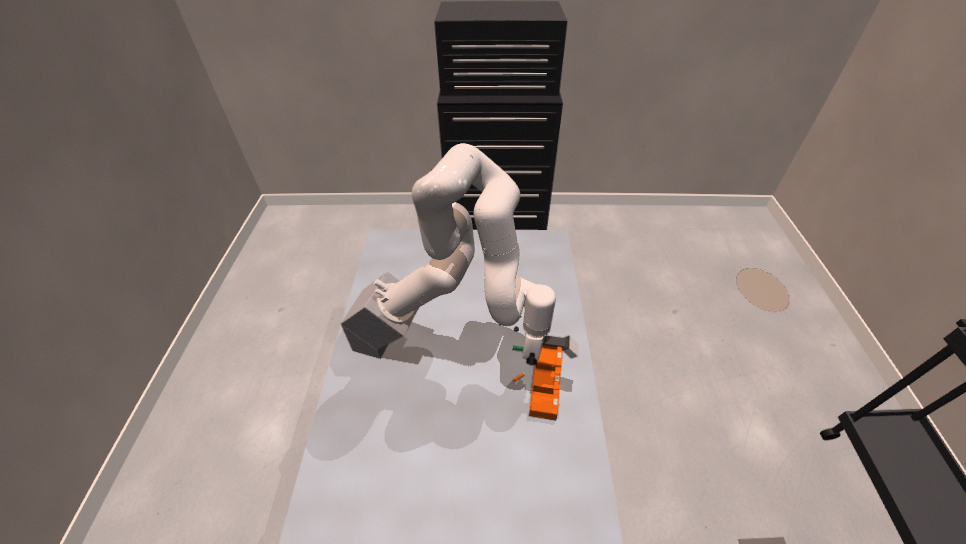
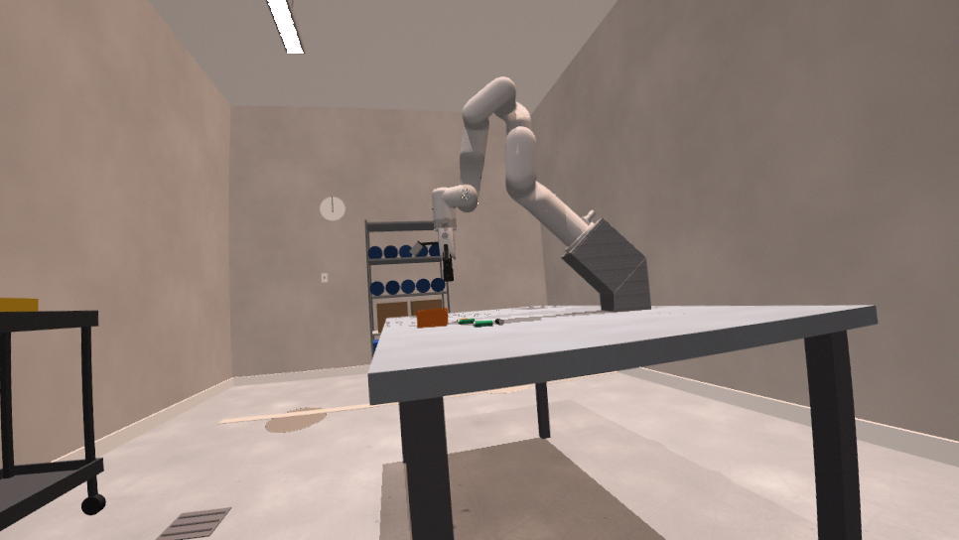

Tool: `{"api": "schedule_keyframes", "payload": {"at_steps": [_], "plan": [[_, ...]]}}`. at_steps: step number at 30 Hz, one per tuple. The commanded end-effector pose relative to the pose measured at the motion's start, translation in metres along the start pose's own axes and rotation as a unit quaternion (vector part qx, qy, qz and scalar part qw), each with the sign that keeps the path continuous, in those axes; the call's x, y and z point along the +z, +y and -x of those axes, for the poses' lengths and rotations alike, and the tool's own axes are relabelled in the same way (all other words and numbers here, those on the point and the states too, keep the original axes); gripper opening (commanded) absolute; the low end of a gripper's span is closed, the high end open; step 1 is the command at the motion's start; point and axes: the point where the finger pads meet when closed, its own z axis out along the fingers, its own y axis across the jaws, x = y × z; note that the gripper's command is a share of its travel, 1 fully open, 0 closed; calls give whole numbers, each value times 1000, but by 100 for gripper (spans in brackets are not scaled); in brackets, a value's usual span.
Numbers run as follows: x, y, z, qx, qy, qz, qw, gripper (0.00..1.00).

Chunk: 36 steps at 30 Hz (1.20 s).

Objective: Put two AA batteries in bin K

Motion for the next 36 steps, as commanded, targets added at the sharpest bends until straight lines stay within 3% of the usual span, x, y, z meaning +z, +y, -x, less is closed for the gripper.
{"api": "schedule_keyframes", "payload": {"at_steps": [1, 8, 17, 36], "plan": [[32, 21, -26, -4, 0, -21, 1000, 7], [62, 63, -52, -4, 0, -21, 1000, 7], [62, 63, -52, -4, 0, -21, 1000, 7], [107, 61, -52, -4, 0, -21, 1000, 7]]}}
